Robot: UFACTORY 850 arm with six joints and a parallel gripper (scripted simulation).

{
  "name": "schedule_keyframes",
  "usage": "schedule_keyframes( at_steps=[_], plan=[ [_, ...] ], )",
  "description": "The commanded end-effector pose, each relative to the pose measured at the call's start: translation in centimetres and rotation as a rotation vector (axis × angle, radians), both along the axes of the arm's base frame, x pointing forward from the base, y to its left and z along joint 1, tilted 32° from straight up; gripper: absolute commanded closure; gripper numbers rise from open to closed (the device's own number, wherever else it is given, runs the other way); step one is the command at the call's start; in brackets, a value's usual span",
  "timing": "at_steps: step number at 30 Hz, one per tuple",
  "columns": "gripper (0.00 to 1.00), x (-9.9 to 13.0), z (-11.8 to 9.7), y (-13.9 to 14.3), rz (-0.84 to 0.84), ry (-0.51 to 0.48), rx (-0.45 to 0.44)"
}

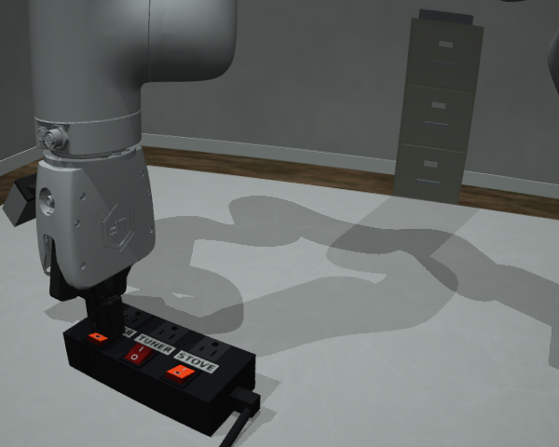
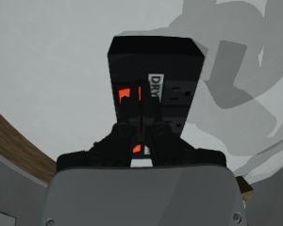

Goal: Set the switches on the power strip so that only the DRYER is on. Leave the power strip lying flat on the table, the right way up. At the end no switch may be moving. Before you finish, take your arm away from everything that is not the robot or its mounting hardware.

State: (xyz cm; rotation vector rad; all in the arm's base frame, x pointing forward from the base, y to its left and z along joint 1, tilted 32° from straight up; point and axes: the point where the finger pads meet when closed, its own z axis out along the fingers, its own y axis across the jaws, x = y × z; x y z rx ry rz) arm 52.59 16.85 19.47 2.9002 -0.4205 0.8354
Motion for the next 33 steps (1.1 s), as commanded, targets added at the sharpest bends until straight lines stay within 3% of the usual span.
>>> schedule_keyframes(
  at_steps=[1,18,33],
  plan=[
    [1.00,0.0,0.1,0.0,0.000,0.000,0.000],
    [1.00,-1.8,3.1,0.6,0.000,0.000,0.000],
    [1.00,-2.0,3.3,0.7,0.000,0.000,0.000]
  ],
)
